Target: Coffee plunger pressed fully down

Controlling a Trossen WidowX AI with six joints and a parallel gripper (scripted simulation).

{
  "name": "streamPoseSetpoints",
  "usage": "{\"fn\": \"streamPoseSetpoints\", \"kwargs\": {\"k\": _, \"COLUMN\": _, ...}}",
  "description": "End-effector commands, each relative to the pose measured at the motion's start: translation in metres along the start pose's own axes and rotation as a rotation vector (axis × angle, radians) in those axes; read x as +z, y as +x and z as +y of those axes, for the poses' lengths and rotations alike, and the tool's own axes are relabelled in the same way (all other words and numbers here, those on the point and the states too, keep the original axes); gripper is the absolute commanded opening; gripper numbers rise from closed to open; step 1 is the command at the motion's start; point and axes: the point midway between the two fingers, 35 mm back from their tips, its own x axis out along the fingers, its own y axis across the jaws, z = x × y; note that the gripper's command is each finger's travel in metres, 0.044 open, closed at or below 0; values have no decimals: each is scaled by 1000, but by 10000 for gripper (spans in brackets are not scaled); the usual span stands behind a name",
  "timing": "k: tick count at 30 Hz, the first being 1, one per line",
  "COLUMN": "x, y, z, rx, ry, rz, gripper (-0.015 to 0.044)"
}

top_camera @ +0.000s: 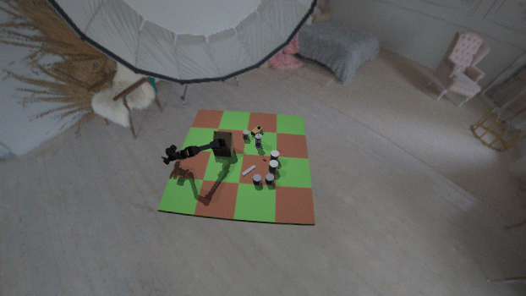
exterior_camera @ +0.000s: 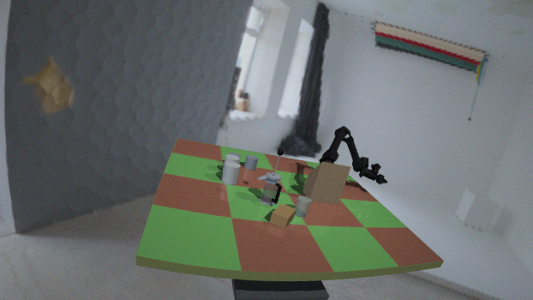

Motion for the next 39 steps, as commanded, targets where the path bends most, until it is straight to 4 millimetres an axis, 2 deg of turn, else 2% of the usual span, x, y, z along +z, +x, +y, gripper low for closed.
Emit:
{"fn": "streamPoseSetpoints", "kwargs": {"k": 1, "x": 0, "y": 0, "z": 1, "rx": 2, "ry": -1, "rz": 1, "gripper": 426}}
{"fn": "streamPoseSetpoints", "kwargs": {"k": 3, "x": -2, "y": -3, "z": 8, "rx": 16, "ry": -9, "rz": 6, "gripper": 440}}
{"fn": "streamPoseSetpoints", "kwargs": {"k": 6, "x": -7, "y": -10, "z": 29, "rx": 62, "ry": -32, "rz": 20, "gripper": 440}}
{"fn": "streamPoseSetpoints", "kwargs": {"k": 11, "x": -22, "y": -40, "z": 92, "rx": 205, "ry": -101, "rz": 60, "gripper": 440}}
{"fn": "streamPoseSetpoints", "kwargs": {"k": 17, "x": -39, "y": -87, "z": 164, "rx": 384, "ry": -175, "rz": 101, "gripper": 440}}
{"fn": "streamPoseSetpoints", "kwargs": {"k": 24, "x": -59, "y": -164, "z": 246, "rx": 610, "ry": -225, "rz": 150, "gripper": 440}}
{"fn": "streamPoseSetpoints", "kwargs": {"k": 27, "x": -53, "y": -167, "z": 248, "rx": 619, "ry": -272, "rz": 141, "gripper": 440}}
{"fn": "streamPoseSetpoints", "kwargs": {"k": 32, "x": -59, "y": -205, "z": 274, "rx": 714, "ry": -279, "rz": 166, "gripper": 440}}
{"fn": "streamPoseSetpoints", "kwargs": {"k": 36, "x": -65, "y": -217, "z": 272, "rx": 739, "ry": -295, "rz": 219, "gripper": 440}}
{"fn": "streamPoseSetpoints", "kwargs": {"k": 39, "x": -70, "y": -249, "z": 285, "rx": 804, "ry": -285, "rz": 246, "gripper": 440}}
